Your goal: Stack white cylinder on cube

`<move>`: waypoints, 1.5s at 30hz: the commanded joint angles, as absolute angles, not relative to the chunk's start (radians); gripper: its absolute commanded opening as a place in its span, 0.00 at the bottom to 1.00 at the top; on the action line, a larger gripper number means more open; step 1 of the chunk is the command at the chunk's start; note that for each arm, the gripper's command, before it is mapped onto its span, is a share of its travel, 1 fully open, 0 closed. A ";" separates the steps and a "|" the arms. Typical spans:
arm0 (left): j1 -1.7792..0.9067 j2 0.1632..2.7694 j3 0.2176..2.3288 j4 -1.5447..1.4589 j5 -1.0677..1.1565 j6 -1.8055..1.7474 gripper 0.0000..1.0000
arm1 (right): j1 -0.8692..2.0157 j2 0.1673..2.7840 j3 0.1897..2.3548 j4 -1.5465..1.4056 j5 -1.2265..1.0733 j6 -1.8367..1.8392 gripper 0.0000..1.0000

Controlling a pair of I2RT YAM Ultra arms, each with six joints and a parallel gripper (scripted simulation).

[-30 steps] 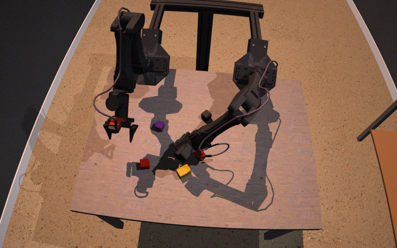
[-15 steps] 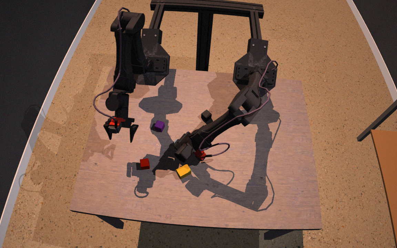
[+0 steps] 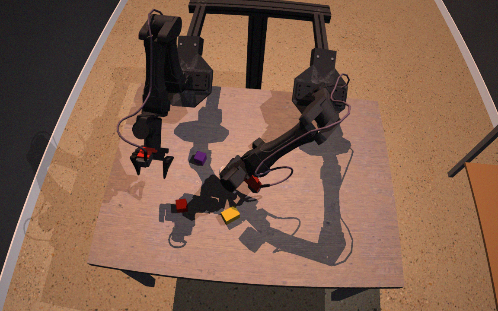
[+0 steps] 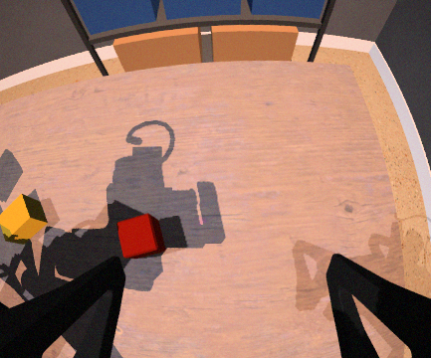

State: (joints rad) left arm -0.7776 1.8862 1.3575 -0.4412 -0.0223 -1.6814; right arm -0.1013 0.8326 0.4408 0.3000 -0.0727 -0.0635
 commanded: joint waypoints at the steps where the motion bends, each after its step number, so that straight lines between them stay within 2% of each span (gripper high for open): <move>1: -0.823 1.819 1.283 -0.438 -0.050 -1.730 0.34 | -0.107 0.825 0.467 0.307 -0.082 -0.062 1.00; 17: -1.031 1.302 0.619 -0.326 -0.147 -1.897 0.34 | -0.107 0.825 0.467 0.307 -0.082 -0.062 1.00; 28: -1.086 1.173 0.466 -0.316 -0.171 -1.928 0.34 | -0.107 0.825 0.467 0.307 -0.082 -0.062 1.00; 45: -1.057 1.209 0.459 -0.284 -0.147 -1.898 0.34 | -0.107 0.825 0.467 0.307 -0.082 -0.062 1.00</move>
